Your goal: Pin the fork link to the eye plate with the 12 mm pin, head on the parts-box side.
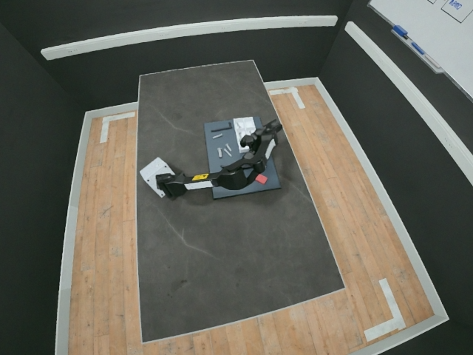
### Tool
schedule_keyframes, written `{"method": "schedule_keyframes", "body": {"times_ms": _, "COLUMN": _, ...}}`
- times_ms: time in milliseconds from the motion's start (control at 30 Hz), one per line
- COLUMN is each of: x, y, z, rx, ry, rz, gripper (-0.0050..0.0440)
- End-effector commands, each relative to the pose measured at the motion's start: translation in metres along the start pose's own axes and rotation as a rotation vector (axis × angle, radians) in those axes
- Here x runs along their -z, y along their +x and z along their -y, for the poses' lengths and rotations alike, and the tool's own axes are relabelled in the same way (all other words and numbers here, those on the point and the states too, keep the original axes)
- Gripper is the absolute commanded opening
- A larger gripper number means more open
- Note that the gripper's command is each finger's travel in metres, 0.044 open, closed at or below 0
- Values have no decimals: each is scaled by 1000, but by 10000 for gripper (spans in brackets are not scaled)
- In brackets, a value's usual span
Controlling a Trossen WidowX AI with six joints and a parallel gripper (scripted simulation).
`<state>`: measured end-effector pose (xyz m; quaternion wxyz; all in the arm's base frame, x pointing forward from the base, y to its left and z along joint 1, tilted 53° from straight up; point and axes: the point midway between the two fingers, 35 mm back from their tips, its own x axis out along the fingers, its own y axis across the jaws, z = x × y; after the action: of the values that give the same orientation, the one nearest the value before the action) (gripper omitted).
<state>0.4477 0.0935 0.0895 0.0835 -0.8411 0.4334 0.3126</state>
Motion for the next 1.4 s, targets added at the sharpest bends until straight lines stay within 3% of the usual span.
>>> {"method": "schedule_keyframes", "body": {"times_ms": 0, "x": 2, "y": -5, "z": 1, "rx": 13, "ry": 2, "rz": -1, "gripper": 110}}
{"method": "schedule_keyframes", "body": {"times_ms": 567, "x": 6, "y": -12, "z": 3, "rx": 22, "ry": 20, "rz": -4, "gripper": 110}}
{"method": "schedule_keyframes", "body": {"times_ms": 1367, "x": 9, "y": -39, "z": 2, "rx": 26, "ry": 26, "rz": -7, "gripper": 110}}
